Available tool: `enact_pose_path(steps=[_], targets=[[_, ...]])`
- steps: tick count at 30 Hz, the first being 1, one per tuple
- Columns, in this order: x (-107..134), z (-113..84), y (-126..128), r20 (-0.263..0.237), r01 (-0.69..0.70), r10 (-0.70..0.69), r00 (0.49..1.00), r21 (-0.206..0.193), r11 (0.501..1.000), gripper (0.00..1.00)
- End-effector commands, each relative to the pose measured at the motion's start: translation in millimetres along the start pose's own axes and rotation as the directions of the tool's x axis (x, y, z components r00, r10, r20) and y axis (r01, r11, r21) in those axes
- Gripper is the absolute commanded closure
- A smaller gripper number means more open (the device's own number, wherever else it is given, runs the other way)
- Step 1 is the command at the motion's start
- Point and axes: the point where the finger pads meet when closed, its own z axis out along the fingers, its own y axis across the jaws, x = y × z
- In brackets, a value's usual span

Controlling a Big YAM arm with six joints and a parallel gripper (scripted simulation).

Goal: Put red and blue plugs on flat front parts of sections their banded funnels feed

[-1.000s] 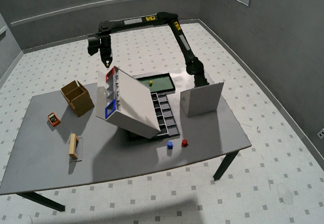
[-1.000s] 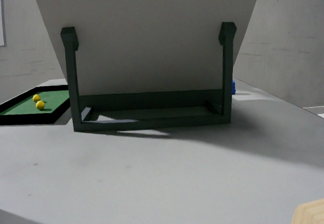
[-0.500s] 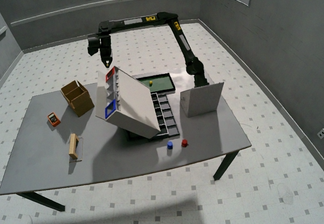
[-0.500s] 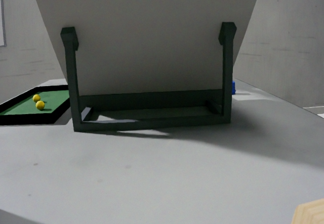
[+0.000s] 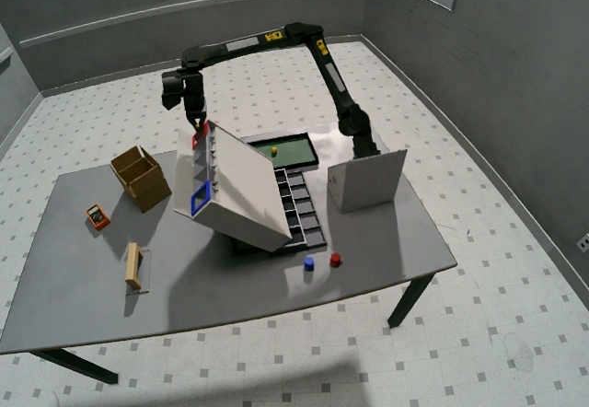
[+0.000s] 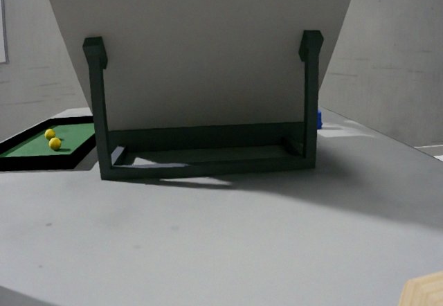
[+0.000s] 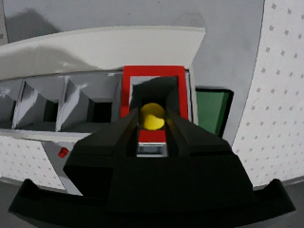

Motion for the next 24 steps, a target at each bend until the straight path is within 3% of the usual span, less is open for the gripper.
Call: enact_pose_path(steps=[1, 4, 24], targets=[[-4.2, -3.5, -19.0, 0.026, -0.033, 0.033, 0.999, -0.002, 0.999, 1.0], [-9.5, -13.3, -16.8, 0.047, -0.034, 0.034, 0.998, -0.006, 0.999, 1.0], [-9.0, -13.3, -16.8, 0.045, -0.038, 0.038, 0.998, -0.006, 0.999, 1.0]])
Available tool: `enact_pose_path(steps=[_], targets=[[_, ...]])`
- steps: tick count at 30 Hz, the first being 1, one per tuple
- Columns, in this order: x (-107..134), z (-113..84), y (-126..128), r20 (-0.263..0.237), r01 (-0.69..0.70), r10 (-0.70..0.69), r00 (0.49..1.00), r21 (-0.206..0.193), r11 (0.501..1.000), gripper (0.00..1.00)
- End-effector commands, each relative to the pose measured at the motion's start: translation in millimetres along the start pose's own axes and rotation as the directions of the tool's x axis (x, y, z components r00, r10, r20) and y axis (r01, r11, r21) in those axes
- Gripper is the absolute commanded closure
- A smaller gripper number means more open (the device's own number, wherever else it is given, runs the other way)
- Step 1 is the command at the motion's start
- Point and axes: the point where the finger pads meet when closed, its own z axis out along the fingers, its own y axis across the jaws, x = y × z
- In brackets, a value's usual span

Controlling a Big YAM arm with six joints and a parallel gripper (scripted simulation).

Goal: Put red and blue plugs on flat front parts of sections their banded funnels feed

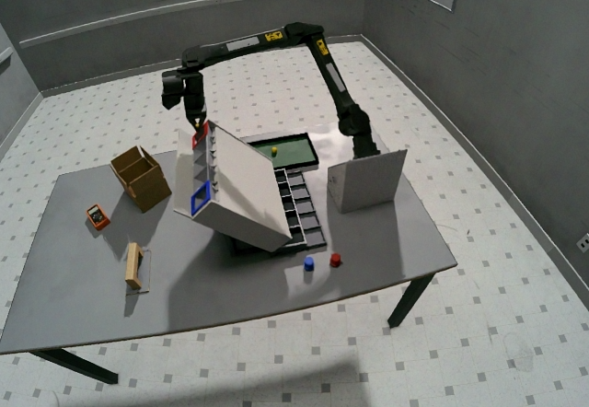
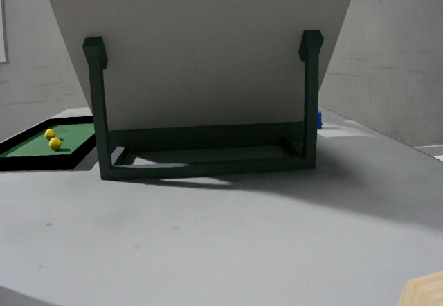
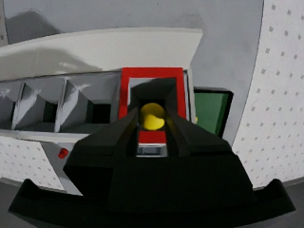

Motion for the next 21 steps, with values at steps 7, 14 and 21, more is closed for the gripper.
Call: enact_pose_path(steps=[7, 14, 21], targets=[[-7.9, -13.4, -14.7, 0.038, -0.038, 0.038, 0.999, -0.005, 0.999, 1.0], [-7.9, -13.4, -14.7, 0.038, -0.038, 0.038, 0.999, -0.005, 0.999, 0.44], [-7.9, -13.4, -14.7, 0.038, -0.038, 0.038, 0.999, -0.005, 0.999, 0.44]])
